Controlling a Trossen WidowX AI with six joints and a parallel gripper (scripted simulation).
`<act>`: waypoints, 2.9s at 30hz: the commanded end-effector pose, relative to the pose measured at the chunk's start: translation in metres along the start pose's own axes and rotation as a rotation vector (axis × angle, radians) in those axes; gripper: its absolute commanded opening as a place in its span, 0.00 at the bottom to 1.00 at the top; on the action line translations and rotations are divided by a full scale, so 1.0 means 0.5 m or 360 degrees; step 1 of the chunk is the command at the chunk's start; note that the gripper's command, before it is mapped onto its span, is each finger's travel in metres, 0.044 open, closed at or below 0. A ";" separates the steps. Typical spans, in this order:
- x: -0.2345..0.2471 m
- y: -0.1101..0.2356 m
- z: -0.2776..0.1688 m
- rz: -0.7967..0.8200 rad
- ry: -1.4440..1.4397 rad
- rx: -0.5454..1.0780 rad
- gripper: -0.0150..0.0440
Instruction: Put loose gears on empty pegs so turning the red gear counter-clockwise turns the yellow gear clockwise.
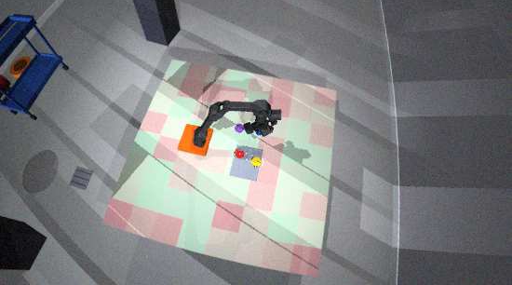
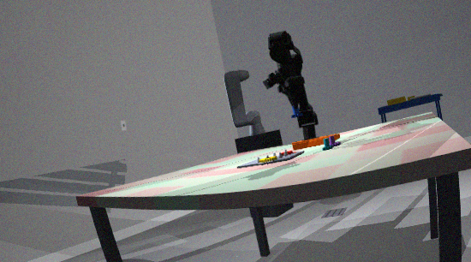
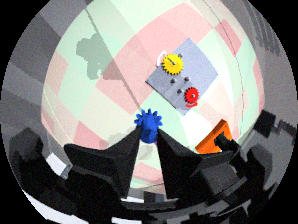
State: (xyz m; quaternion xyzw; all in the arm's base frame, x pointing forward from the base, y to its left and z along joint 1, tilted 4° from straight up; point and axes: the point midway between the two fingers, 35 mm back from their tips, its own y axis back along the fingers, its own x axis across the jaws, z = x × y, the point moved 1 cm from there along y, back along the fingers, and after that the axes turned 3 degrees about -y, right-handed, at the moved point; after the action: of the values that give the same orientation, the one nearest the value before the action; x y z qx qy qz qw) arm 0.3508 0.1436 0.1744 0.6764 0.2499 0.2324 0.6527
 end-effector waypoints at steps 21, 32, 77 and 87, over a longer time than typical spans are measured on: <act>-0.033 -0.027 0.034 0.0016 0.0005 -0.0006 0.25; -0.052 -0.046 0.049 0.0016 0.0015 -0.0011 0.25; -0.151 -0.136 0.097 0.0006 0.0000 -0.0010 0.25; -0.176 -0.157 0.103 0.0004 -0.0003 -0.0009 0.25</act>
State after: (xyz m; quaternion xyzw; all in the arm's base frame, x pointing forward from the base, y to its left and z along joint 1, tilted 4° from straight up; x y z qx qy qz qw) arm 0.3168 0.0530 0.0971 0.6769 0.2476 0.2316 0.6534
